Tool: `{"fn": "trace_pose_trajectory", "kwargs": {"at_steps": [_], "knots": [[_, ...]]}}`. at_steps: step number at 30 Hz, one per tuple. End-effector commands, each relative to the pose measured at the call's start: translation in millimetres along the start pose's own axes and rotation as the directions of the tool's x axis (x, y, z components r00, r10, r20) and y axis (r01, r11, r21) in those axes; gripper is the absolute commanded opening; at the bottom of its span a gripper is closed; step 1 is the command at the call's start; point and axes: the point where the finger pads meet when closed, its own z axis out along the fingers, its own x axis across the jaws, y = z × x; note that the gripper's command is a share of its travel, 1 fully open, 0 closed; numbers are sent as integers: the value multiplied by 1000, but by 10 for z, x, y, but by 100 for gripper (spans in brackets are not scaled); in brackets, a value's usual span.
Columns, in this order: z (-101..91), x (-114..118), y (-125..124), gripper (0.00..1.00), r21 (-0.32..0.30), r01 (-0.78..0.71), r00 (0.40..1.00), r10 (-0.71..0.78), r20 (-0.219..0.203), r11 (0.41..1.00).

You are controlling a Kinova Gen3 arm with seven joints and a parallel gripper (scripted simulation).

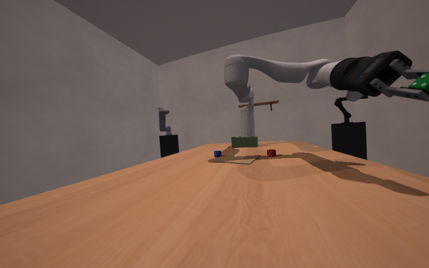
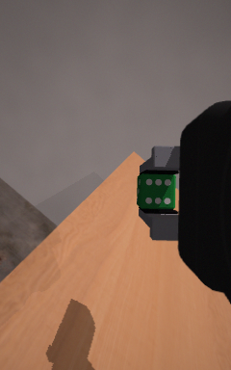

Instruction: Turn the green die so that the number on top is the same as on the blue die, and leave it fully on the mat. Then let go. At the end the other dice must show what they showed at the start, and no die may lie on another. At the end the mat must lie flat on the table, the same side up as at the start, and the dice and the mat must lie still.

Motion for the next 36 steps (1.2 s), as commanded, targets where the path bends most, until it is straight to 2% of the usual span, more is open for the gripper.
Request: {"fn": "trace_pose_trajectory", "kwargs": {"at_steps": [1, 6, 8, 13, 19, 23, 25, 36], "knots": [[-123, -466, 45, 49, 7, 37, 997, -38, 61, 999], [-402, -1203, 223, 49, -4, 127, 977, -125, 176, 992], [-402, -1203, 223, 49, -4, 127, 977, -125, 176, 992], [-692, -1798, 467, 49, -9, 220, 940, -209, 269, 976], [-1018, -2330, 791, 49, -7, 323, 886, -300, 355, 946], [-1209, -2588, 1001, 49, -2, 383, 848, -351, 397, 924], [-1209, -2588, 1001, 49, -2, 383, 848, -351, 397, 924], [-1590, -3005, 1466, 49, 15, 505, 759, -453, 468, 863]]}}
